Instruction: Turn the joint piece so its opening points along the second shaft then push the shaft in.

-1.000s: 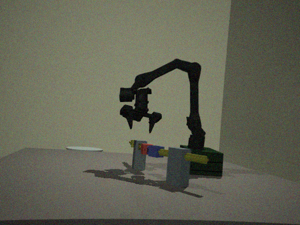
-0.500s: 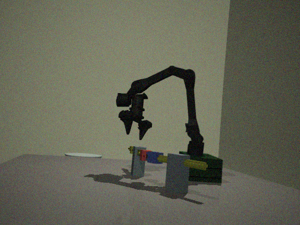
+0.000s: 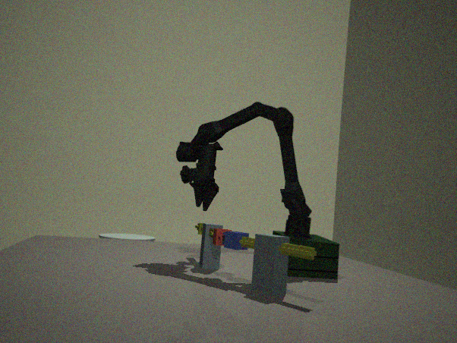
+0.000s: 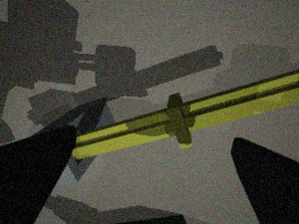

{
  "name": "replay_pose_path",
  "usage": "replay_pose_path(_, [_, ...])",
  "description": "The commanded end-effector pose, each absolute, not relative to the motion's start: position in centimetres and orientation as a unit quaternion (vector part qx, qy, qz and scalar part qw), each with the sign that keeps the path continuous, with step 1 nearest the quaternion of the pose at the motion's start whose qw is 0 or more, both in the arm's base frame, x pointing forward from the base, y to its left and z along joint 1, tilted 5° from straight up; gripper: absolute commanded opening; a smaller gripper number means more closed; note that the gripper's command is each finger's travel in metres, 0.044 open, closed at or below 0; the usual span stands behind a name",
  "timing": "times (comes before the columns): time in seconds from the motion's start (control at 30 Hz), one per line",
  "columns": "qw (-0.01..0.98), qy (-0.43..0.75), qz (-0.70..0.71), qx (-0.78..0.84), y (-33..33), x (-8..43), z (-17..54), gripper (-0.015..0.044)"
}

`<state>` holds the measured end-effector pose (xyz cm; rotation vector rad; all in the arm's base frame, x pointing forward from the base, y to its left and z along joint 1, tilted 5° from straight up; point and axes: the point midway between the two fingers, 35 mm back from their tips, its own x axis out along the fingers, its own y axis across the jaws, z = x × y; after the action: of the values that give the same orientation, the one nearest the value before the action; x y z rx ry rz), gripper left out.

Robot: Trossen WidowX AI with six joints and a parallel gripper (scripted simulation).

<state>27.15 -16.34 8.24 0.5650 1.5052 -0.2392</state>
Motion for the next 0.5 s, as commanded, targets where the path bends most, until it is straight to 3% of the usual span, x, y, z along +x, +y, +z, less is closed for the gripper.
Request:
replay_pose_path(0.0, [0.701,0.682,-0.08,0.191,-18.4,26.7,8.1,0.044])
replay_pose_path(0.47, [0.709,0.703,-0.013,0.053,-22.8,25.1,8.1,0.044])
